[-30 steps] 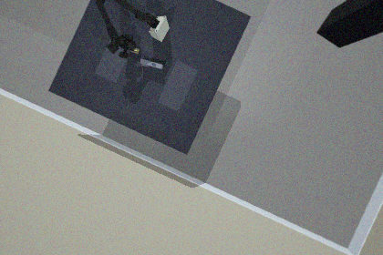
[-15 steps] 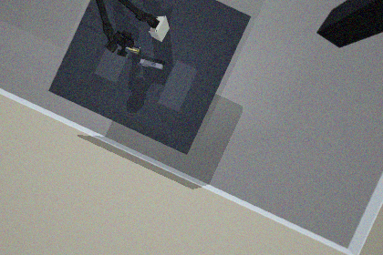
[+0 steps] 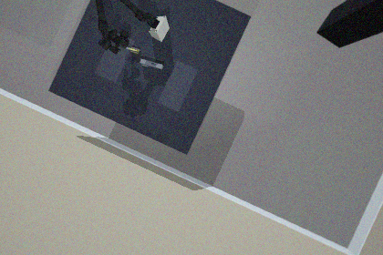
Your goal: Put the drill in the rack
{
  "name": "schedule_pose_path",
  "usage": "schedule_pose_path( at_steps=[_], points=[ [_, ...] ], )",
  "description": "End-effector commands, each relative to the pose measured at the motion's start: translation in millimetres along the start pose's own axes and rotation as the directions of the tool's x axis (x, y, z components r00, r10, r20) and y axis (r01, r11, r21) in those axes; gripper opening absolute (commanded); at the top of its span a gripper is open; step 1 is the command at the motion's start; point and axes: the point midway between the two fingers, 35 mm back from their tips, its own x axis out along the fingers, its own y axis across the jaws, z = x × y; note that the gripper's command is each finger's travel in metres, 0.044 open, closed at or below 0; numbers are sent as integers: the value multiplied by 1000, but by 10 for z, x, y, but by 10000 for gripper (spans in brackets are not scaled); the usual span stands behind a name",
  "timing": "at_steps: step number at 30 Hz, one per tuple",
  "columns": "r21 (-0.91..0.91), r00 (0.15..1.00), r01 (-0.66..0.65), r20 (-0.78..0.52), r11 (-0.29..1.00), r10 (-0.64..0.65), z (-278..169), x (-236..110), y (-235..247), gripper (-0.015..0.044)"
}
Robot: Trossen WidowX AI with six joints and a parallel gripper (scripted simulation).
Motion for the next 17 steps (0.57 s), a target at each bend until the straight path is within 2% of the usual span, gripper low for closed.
schedule_pose_path(
  at_steps=[1, 5, 9, 14, 17],
  points=[
    [309, 998, 20, -64, 951, 0, -487, 82, -2, 440],
    [611, 987, 58, -155, 790, 48, -1062, 212, 140, 440],
    [826, 960, 143, -250, 545, 127, -1641, 289, 410, 440],
    [937, 908, 294, -335, 188, 251, -2258, 283, 903, 440],
    [931, 883, 362, -359, 48, 304, -2464, 249, 1128, 440]
  ],
)
